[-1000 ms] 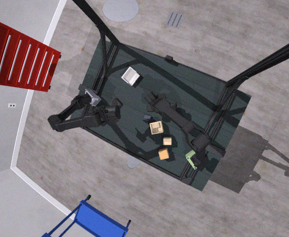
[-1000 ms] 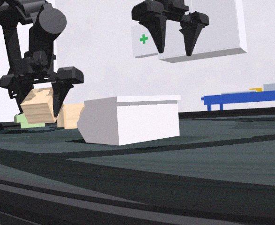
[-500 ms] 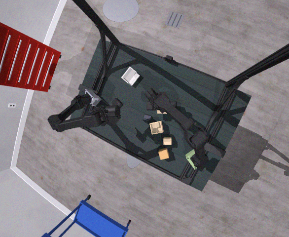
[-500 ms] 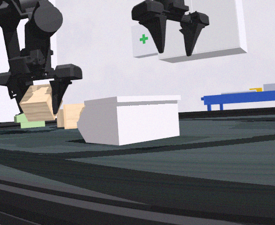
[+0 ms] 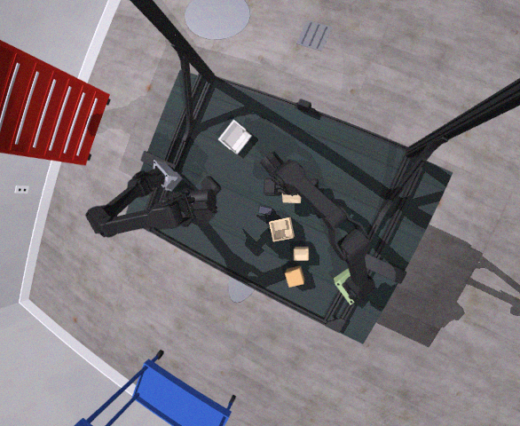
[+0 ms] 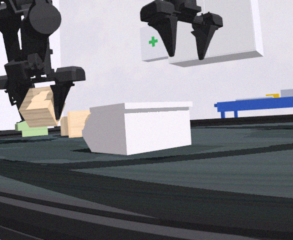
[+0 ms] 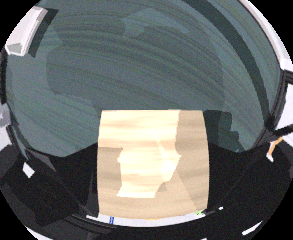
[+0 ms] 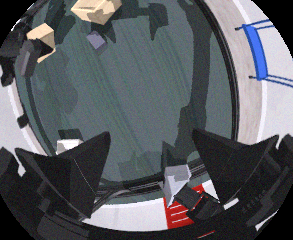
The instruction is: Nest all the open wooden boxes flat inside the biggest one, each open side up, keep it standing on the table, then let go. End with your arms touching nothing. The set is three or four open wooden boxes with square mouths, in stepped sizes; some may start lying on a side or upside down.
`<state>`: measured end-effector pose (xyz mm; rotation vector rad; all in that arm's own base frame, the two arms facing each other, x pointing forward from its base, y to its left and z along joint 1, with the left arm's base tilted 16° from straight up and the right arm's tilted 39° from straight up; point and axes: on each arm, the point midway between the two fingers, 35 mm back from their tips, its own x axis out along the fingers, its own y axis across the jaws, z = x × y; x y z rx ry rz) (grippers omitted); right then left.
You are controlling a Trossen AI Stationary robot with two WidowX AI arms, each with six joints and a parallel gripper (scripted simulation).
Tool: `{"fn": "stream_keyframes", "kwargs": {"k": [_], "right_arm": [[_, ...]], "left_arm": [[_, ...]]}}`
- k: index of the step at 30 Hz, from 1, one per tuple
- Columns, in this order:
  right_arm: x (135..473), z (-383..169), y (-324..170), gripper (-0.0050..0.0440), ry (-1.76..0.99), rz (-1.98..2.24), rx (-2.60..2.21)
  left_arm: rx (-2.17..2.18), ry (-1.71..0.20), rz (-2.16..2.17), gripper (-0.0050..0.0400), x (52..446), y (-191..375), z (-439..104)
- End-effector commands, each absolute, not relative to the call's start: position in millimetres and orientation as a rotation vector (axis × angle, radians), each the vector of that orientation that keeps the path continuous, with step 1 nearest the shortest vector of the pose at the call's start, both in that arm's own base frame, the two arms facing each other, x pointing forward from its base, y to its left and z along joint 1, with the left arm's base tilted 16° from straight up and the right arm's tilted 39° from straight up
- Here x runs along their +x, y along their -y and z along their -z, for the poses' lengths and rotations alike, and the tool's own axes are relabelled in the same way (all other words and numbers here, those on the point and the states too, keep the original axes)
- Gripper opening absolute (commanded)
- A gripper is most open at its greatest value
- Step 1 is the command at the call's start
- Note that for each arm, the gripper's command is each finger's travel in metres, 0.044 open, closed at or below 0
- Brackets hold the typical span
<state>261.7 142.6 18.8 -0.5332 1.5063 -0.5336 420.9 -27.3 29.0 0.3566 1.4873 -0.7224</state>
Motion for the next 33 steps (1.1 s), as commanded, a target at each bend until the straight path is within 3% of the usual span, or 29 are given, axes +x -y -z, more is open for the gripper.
{"fn": "stream_keyframes", "kwargs": {"k": [1,19,30,32,33], "right_arm": [[262.0,-19.1,-142.7,0.04,-1.504,0.534,-0.534],[262.0,-19.1,-142.7,0.04,-1.504,0.534,-0.534],[262.0,-19.1,-142.7,0.04,-1.504,0.534,-0.534],[262.0,-19.1,-142.7,0.04,-1.504,0.534,-0.534],[262.0,-19.1,-142.7,0.04,-1.504,0.534,-0.534]], "left_arm": [[0.365,-1.526,0.72,0.0,422.4,27.6,-23.6],[0.421,-1.652,0.707,0.0,426.2,30.6,-25.7],[0.421,-1.652,0.707,0.0264,426.2,30.6,-25.7],[0.421,-1.652,0.707,0.0264,426.2,30.6,-25.7],[0.421,-1.652,0.707,0.0288,426.2,30.6,-25.7]]}}
